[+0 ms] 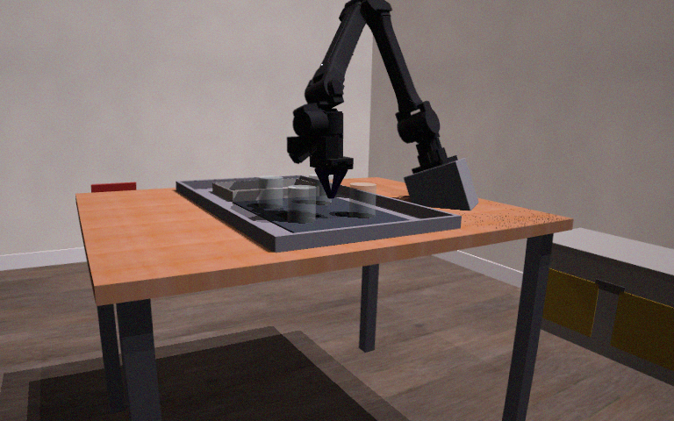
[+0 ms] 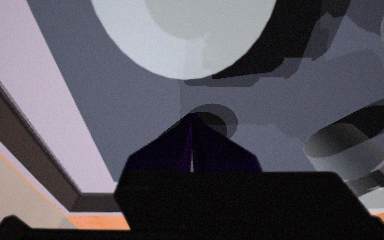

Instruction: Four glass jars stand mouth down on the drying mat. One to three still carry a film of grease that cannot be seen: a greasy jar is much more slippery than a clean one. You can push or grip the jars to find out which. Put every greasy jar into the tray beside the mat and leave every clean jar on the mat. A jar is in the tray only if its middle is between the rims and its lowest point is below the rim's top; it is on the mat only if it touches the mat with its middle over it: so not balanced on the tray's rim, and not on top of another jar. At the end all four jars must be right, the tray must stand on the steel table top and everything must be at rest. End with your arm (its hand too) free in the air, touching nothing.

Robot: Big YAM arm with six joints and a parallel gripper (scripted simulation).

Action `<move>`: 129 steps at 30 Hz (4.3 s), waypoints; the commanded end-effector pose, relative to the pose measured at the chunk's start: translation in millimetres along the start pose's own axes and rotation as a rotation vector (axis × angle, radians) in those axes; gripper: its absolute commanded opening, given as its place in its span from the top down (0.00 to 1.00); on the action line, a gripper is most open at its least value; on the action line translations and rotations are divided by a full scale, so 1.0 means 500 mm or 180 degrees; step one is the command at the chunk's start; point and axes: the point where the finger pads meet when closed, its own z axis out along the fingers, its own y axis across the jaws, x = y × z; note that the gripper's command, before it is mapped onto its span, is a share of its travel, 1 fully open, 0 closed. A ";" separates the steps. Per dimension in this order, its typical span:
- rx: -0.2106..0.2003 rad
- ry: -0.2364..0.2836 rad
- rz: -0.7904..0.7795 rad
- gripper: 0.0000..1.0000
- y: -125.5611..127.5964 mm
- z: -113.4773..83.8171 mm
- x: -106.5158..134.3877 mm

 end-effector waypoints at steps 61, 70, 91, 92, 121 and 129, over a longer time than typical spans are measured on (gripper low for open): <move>-0.0040 -0.0121 0.0035 1.00 0.005 -0.176 -0.008; -0.0040 -0.0121 0.0035 1.00 0.005 -0.176 -0.008; -0.0040 -0.0121 0.0035 1.00 0.009 -0.195 -0.026; -0.0040 -0.0121 0.0035 1.00 0.009 -0.195 -0.026; -0.0040 -0.0121 0.0035 1.00 -0.363 -0.180 0.011; -0.0040 -0.0121 0.0035 1.00 -0.362 -0.122 0.009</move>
